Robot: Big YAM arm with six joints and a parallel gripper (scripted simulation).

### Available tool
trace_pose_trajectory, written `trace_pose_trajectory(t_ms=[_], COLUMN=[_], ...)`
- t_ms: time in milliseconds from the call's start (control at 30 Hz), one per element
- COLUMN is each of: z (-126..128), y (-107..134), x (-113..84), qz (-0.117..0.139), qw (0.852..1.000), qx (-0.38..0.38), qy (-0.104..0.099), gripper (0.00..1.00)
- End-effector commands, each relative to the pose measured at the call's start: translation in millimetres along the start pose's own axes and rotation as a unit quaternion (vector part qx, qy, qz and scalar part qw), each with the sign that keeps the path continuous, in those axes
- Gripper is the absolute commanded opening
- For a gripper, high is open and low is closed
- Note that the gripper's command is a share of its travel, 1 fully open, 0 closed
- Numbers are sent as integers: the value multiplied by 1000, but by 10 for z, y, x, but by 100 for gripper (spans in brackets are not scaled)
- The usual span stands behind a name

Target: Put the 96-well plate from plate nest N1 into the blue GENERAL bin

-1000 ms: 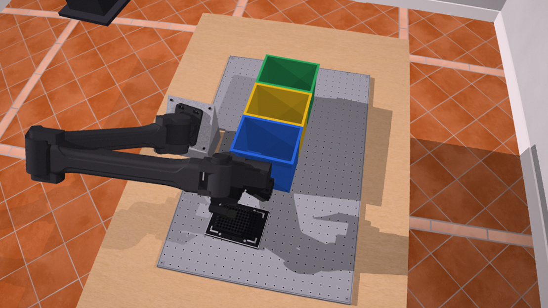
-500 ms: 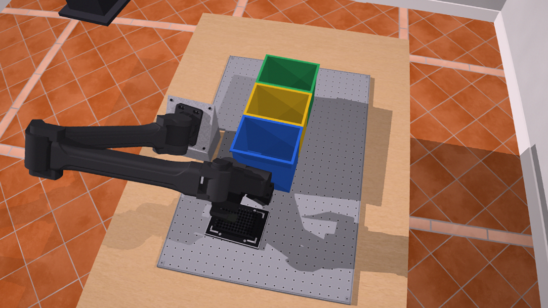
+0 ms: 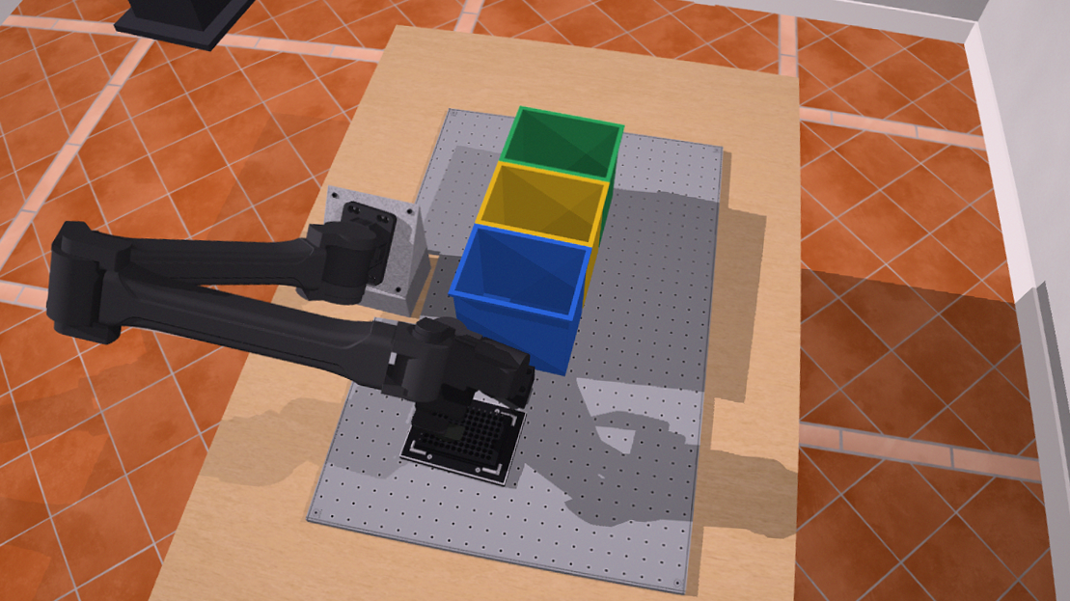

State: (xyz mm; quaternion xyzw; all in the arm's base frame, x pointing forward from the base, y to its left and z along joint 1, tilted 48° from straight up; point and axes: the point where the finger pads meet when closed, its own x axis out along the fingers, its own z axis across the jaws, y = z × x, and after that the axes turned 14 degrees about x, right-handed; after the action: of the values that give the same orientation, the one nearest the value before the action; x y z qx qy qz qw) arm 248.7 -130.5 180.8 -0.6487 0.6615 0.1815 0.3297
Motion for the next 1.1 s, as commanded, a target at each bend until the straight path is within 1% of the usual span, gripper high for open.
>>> trace_pose_trajectory(t_ms=[0, 467, 567, 1067], z=[-9, 20, 7, 20], y=[-13, -11, -12, -7], x=[36, 297, 303, 548], qz=[-5, 1, -1, 1], qw=[1000, 1000, 1000, 1000], qx=[-5, -11, -9, -11], qy=[-2, -1, -1, -2], gripper=[100, 100, 100, 100])
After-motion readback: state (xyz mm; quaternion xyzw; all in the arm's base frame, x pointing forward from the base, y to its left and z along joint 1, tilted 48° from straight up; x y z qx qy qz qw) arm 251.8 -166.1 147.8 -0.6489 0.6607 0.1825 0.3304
